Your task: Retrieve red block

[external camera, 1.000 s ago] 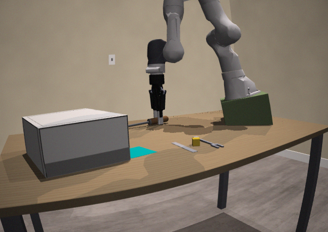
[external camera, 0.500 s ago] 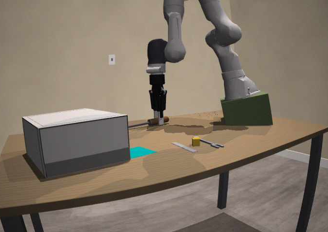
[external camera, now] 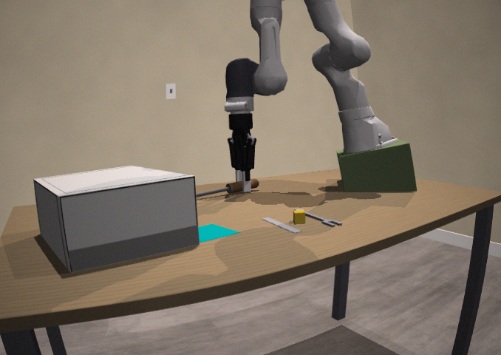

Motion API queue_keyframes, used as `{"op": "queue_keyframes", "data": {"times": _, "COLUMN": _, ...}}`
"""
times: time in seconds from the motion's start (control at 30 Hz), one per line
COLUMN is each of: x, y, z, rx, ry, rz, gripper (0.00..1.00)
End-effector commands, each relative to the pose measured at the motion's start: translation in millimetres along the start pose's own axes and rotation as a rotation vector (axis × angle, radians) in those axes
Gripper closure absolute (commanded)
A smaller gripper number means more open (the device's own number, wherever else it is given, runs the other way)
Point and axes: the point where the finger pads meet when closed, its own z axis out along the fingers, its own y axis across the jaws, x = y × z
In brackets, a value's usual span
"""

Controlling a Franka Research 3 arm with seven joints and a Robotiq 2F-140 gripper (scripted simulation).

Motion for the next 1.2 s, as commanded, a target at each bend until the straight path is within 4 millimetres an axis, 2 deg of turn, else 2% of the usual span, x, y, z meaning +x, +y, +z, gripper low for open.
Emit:
{"op": "queue_keyframes", "data": {"times": 0.0, "x": 5.5, "y": -5.4, "z": -1.0, "rx": -0.010, "ry": 0.003, "rz": 0.018, "gripper": 1.00}}
{"op": "queue_keyframes", "data": {"times": 0.73, "x": 24.7, "y": -43.2, "z": -0.7, "rx": -0.010, "ry": 0.003, "rz": -0.012, "gripper": 1.00}}
{"op": "queue_keyframes", "data": {"times": 1.17, "x": 41.6, "y": -76.5, "z": -0.5, "rx": -0.010, "ry": 0.003, "rz": -0.038, "gripper": 1.00}}
